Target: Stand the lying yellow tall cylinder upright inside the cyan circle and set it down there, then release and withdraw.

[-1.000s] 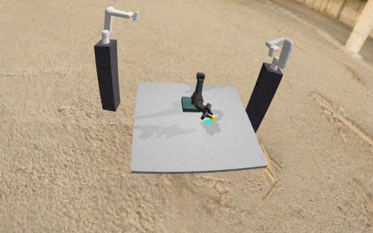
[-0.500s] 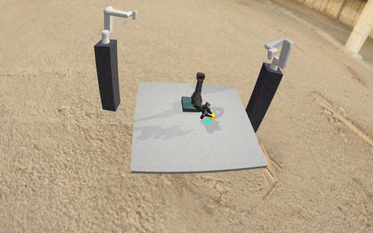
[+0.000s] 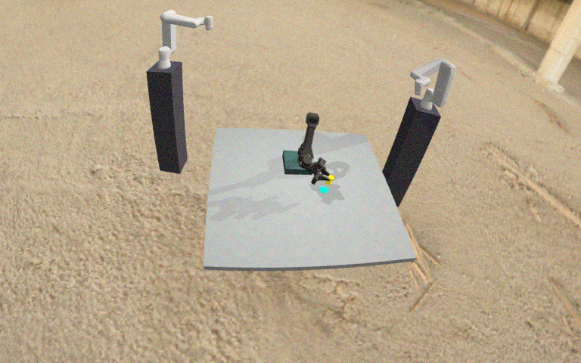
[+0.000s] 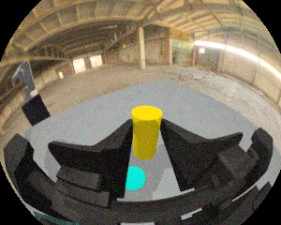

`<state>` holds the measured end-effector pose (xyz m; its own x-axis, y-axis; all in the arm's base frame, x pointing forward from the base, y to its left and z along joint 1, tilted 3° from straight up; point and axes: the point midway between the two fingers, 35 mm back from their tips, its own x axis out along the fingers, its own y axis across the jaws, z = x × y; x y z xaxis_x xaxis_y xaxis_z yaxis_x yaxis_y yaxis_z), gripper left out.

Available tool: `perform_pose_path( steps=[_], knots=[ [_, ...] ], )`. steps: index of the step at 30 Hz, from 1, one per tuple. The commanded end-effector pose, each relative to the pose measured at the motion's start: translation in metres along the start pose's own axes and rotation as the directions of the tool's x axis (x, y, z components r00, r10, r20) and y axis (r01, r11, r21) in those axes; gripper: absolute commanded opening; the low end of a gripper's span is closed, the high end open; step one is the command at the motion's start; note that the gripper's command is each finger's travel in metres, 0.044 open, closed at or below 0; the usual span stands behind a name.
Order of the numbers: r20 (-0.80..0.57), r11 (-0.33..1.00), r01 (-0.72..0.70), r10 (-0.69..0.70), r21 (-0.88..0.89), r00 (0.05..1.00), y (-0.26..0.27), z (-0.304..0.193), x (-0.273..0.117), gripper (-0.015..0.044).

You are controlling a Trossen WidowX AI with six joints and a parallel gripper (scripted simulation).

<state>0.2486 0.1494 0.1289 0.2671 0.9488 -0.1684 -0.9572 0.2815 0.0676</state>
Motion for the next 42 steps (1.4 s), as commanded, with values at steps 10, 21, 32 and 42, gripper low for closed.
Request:
perform_pose_path(
  steps=[10,21,32,42],
  knots=[
    [0.046,0.999,-0.022,0.023,-0.026,0.999,0.009,0.000,-0.009,0.0105],
    [0.081,0.998,-0.041,0.046,-0.057,0.996,0.018,-0.001,-0.016,0.0105],
    [0.111,0.994,-0.061,0.070,-0.090,0.991,0.028,-0.002,-0.024,0.0105],
    [0.127,0.991,-0.074,0.088,-0.113,0.988,0.035,-0.003,-0.029,0.0105]
  ],
)
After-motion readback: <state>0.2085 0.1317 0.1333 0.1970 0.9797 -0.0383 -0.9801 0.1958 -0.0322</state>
